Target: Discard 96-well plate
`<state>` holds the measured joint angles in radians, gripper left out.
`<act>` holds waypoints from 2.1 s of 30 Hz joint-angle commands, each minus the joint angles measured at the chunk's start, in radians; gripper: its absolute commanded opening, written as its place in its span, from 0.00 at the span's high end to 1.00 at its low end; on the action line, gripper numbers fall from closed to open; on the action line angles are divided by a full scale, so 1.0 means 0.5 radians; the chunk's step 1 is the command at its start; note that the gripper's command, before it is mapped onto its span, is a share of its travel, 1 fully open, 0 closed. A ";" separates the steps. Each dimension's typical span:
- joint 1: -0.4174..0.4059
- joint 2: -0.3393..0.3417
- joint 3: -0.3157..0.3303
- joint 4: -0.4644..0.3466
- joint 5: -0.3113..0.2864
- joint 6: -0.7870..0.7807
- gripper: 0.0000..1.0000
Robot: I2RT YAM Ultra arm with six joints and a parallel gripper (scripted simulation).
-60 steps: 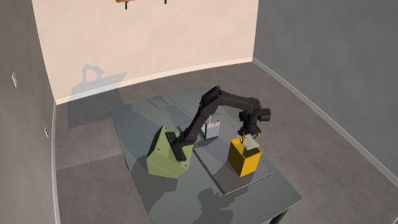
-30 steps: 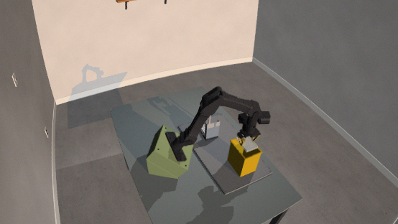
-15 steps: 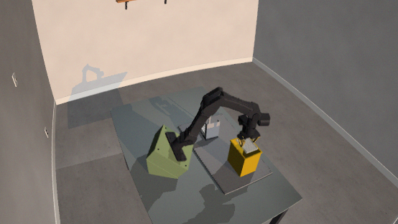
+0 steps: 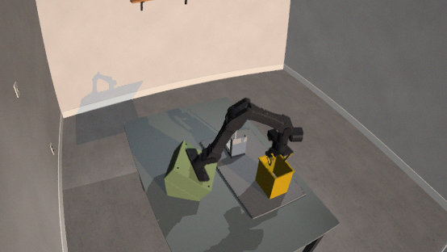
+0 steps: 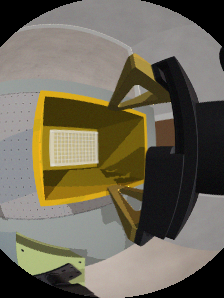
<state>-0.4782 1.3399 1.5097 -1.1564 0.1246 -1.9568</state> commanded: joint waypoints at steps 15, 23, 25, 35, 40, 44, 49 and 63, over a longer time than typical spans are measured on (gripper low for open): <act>0.000 -0.015 0.007 0.001 -0.007 -0.002 0.00; 0.017 -0.033 0.109 -0.121 0.003 0.012 0.00; 0.023 -0.037 0.147 -0.163 0.006 0.018 0.00; 0.033 -0.041 0.209 -0.230 0.012 0.026 0.00; 0.033 -0.042 0.208 -0.230 0.012 0.026 0.00; 0.033 -0.042 0.208 -0.230 0.012 0.026 0.00; 0.033 -0.042 0.208 -0.230 0.012 0.026 0.00; 0.033 -0.042 0.209 -0.230 0.012 0.026 0.00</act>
<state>-0.4625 1.3262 1.6093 -1.2655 0.1310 -1.9446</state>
